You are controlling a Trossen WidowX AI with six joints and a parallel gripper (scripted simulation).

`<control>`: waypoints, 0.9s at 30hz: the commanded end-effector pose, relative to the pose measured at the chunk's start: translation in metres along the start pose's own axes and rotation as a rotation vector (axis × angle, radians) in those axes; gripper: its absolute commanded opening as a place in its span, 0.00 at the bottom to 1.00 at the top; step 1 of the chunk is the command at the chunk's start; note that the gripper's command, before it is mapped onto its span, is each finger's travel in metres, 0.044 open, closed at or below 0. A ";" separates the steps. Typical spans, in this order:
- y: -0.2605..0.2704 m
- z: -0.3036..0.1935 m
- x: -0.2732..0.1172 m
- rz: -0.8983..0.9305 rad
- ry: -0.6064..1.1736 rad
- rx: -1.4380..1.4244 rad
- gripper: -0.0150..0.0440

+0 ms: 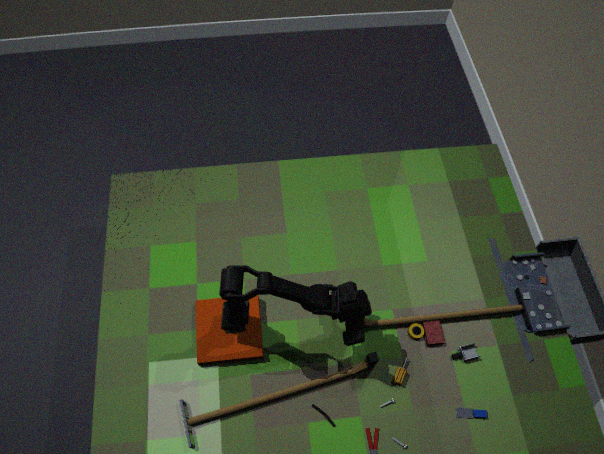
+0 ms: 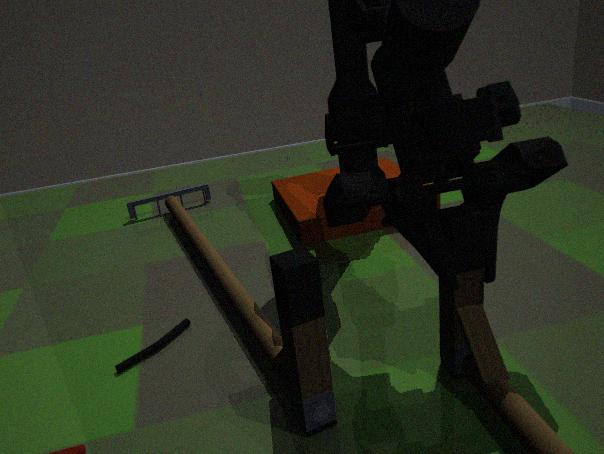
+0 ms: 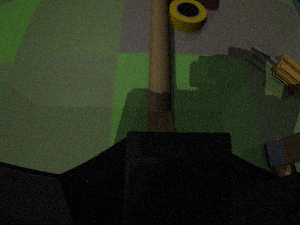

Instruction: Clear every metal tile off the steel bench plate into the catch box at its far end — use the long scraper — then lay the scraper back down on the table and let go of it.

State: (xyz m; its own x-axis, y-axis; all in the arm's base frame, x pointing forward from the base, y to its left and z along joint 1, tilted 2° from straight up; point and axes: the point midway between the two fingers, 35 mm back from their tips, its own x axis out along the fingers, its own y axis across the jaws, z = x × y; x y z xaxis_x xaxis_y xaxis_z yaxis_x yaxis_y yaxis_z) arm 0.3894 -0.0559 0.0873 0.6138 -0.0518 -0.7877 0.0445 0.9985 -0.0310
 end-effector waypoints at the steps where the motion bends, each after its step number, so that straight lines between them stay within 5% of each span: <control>1: -0.002 0.009 0.001 -0.003 -0.016 0.003 0.25; 27: -0.004 0.031 0.016 -0.003 -0.018 0.003 0.25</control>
State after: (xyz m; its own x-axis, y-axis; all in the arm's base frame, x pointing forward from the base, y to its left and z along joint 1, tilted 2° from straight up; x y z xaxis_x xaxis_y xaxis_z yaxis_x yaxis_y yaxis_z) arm 0.4174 -0.0606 0.0887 0.6163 -0.0524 -0.7857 0.0449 0.9985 -0.0314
